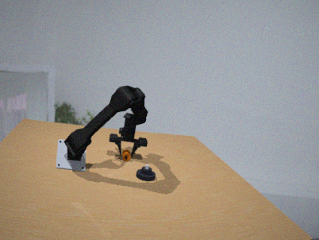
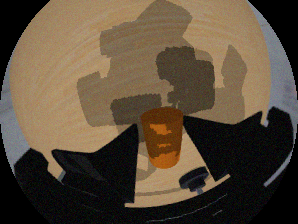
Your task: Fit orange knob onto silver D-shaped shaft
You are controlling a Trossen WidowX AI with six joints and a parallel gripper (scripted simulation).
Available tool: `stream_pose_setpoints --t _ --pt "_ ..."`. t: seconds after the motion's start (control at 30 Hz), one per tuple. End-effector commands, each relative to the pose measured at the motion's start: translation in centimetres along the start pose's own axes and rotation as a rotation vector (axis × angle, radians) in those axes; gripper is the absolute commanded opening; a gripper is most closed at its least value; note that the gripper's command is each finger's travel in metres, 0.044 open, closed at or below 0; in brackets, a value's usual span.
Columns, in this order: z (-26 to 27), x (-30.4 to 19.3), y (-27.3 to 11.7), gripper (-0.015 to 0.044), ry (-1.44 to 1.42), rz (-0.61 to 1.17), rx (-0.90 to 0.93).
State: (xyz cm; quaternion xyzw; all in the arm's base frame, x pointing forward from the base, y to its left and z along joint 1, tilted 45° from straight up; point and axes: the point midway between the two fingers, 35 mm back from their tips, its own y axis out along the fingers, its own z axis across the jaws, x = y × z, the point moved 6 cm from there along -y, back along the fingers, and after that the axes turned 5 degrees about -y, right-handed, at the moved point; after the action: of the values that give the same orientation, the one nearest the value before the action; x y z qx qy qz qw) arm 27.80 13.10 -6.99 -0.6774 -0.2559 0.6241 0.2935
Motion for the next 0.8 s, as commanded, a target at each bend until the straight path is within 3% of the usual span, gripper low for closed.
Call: stream_pose_setpoints --t 0.0,0.4,0.77 --pt "0.0 0.0 0.0 0.024 -0.003 0.001 -0.002" --pt "0.0 0.0 0.0 0.018 -0.003 0.001 -0.002" --pt "0.1 -1.3 -0.4 0.018 0.0 -0.122 -0.011"
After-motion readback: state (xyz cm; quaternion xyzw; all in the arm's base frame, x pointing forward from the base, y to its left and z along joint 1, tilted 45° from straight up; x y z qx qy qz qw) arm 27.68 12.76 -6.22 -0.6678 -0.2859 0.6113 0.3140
